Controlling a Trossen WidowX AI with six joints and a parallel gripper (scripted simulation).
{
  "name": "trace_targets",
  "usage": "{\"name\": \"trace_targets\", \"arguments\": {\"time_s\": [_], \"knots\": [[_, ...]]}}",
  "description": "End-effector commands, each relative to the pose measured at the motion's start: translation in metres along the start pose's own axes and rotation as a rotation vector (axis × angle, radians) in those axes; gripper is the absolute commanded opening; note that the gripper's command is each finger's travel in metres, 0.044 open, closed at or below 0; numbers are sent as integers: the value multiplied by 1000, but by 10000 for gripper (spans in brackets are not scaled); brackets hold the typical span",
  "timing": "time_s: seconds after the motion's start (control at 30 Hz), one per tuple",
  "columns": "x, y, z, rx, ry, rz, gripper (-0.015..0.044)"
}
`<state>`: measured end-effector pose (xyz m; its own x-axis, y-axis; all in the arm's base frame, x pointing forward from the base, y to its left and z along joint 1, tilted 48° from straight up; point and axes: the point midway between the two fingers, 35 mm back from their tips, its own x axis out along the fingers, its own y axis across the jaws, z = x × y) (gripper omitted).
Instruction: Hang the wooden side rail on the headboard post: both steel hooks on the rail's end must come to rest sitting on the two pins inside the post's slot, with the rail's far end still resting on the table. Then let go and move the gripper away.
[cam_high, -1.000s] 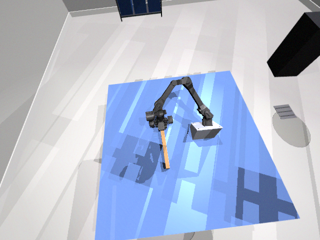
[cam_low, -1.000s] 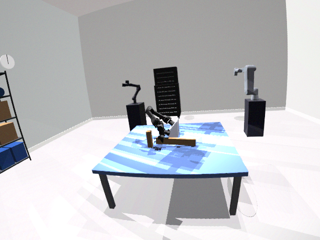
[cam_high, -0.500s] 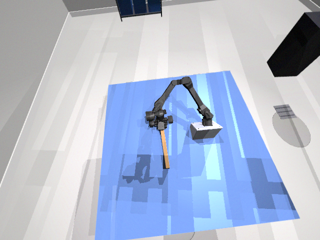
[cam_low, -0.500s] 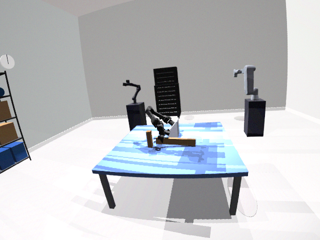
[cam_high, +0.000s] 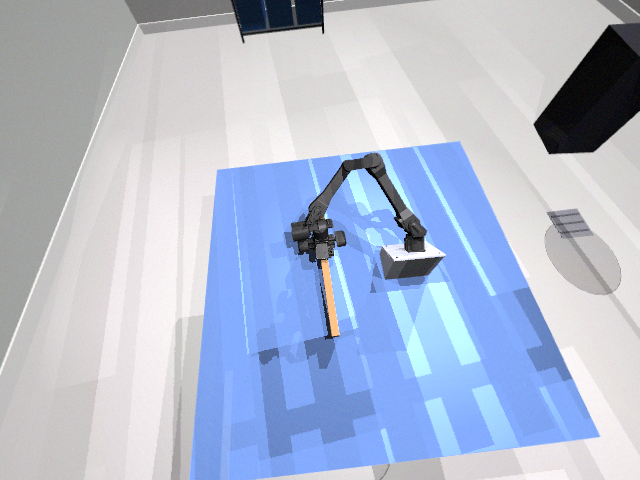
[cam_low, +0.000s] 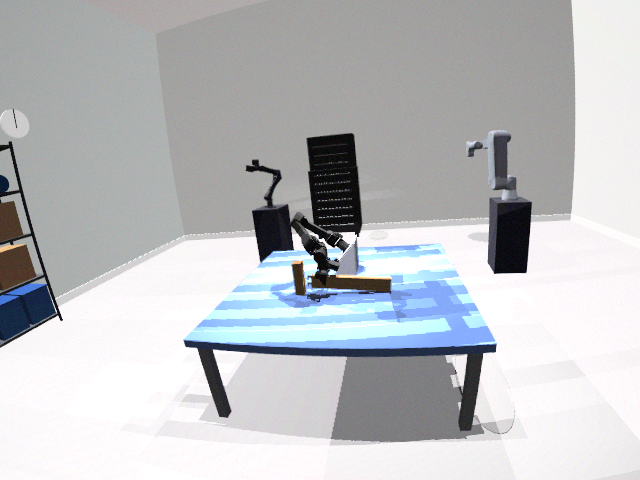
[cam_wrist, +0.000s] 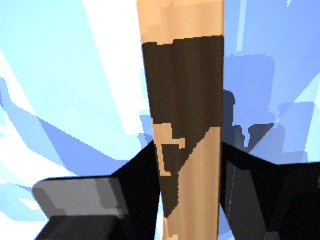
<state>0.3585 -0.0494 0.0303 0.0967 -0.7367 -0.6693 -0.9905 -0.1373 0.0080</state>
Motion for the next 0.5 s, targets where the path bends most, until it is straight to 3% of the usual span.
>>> {"name": "trace_targets", "arguments": {"time_s": [0.0,0.47], "knots": [[-3,-1,-1,-7,3,-8,0],[-2,-2,-2,-7,3,-8,0]]}}
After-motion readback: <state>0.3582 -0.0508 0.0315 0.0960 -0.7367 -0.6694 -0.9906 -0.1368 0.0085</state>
